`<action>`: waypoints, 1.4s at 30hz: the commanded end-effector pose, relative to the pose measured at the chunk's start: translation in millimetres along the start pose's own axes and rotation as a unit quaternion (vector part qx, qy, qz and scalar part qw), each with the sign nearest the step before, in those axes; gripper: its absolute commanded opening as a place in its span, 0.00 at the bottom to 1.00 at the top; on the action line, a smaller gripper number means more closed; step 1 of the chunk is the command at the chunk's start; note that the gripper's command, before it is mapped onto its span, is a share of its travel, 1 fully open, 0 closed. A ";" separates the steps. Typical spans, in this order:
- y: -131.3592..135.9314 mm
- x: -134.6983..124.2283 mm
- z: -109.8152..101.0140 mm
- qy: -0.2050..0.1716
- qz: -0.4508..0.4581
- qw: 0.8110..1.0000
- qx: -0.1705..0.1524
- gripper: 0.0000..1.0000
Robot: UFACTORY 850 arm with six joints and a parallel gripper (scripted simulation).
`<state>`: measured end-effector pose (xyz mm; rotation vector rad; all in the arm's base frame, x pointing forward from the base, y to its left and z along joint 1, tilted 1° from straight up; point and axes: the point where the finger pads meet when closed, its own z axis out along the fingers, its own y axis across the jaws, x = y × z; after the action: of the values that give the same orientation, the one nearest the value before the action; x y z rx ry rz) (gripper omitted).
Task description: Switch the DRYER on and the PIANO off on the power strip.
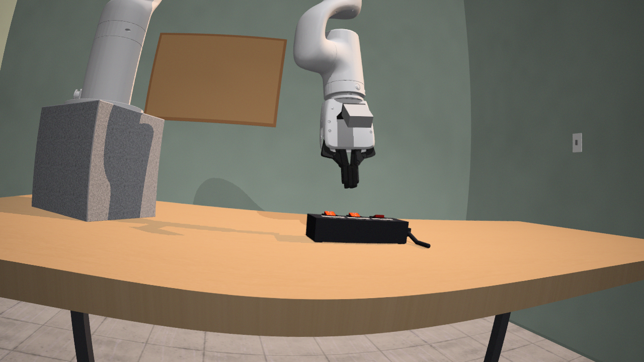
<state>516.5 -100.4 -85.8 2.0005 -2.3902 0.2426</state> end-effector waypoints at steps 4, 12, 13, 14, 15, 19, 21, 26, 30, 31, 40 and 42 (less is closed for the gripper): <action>-0.8 -0.5 0.7 -0.005 0.008 1.000 0.007 0.00; -0.4 -1.5 2.5 -0.011 0.020 1.000 0.009 0.00; -0.4 -1.5 2.5 -0.011 0.020 1.000 0.009 0.00; -0.1 -1.9 3.2 -0.013 0.025 1.000 0.009 0.00; -0.1 -1.9 3.2 -0.013 0.025 1.000 0.009 0.00; 0.1 -2.3 3.8 -0.016 0.030 0.999 0.009 0.00; 0.4 -2.6 4.3 -0.017 0.033 0.999 0.009 0.00; 0.9 -3.1 5.1 -0.020 0.038 0.999 0.009 0.00; 1.0 -3.3 5.3 -0.021 0.040 0.999 0.009 0.00; 1.1 -3.4 5.4 -0.021 0.041 0.999 0.009 0.00; 1.2 -3.4 5.6 -0.022 0.042 0.999 0.009 0.00; 1.2 -3.4 5.6 -0.022 0.042 0.999 0.009 0.00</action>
<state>515.6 -97.4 -92.4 1.9332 -2.5071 0.2217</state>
